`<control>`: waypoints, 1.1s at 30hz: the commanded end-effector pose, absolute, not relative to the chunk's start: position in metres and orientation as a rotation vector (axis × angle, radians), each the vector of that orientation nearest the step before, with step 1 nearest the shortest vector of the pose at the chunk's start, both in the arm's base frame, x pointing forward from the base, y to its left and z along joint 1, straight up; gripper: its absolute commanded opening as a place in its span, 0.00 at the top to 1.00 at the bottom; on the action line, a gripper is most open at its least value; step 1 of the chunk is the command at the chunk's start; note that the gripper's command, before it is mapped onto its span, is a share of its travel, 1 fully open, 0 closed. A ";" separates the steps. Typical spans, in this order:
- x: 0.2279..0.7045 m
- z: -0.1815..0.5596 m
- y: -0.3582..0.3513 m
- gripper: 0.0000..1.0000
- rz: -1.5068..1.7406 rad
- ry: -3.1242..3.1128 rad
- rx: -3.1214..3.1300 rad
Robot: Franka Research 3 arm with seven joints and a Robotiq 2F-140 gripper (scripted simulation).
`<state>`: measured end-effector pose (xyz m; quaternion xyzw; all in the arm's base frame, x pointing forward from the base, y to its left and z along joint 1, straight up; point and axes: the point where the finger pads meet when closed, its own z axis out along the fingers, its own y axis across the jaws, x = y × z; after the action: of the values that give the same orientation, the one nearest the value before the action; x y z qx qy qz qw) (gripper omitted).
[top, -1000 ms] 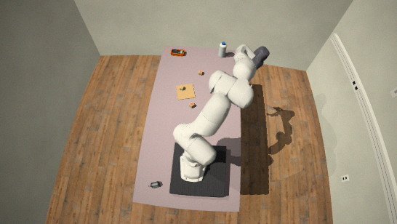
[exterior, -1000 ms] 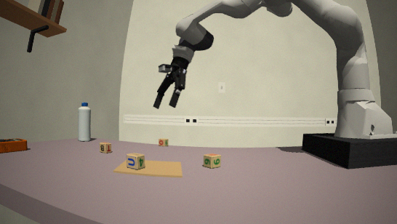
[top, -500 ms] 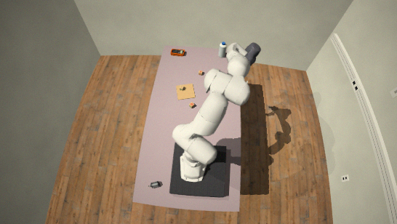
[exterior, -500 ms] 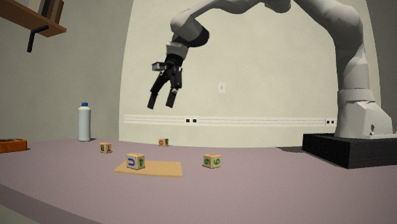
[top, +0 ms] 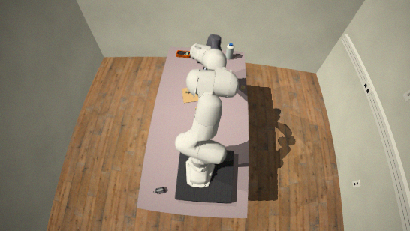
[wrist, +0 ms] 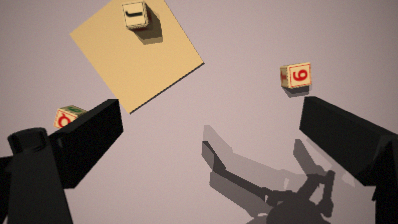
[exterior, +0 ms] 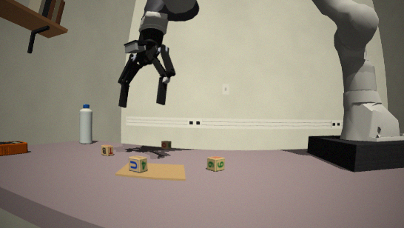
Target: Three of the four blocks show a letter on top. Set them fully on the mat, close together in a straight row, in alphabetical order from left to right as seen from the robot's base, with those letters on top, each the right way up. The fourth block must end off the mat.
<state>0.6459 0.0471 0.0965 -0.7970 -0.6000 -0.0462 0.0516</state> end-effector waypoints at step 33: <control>0.584 0.097 0.174 0.00 -0.001 -2.033 -2.397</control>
<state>0.5835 0.1740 0.0957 -0.7591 -0.6510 0.0011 0.0012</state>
